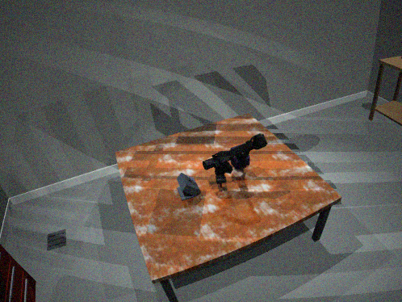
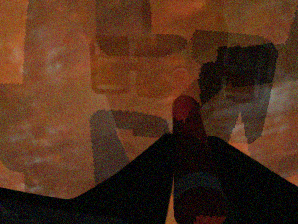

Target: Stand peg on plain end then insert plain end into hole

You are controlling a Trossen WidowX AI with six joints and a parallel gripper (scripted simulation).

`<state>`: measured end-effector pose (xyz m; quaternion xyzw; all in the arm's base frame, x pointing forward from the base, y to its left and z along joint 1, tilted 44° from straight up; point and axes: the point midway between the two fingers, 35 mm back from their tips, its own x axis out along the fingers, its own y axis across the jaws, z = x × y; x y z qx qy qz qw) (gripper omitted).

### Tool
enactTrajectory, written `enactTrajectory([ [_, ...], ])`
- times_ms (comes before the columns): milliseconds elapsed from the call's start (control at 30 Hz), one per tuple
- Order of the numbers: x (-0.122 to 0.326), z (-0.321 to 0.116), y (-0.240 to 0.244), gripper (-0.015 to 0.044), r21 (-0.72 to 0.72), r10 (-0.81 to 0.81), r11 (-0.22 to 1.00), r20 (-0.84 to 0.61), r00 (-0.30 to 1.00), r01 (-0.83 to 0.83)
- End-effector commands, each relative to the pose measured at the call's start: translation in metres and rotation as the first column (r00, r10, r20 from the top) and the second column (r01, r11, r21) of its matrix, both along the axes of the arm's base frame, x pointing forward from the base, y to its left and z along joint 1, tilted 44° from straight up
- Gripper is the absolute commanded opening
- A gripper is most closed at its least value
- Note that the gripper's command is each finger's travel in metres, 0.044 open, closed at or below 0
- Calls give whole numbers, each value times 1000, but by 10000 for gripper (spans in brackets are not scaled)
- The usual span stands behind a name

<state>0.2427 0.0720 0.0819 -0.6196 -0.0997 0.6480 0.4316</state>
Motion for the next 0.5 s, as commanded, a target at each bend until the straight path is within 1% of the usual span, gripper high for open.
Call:
enactTrajectory([
  [0,0,0,0,13,0,2,1000,1,1000,-2],
  [67,0,0,0,0,0,2,1000,1,1000,-2],
  [467,-2,23,-27,0,-7,0,1000,-5,1000,0],
])
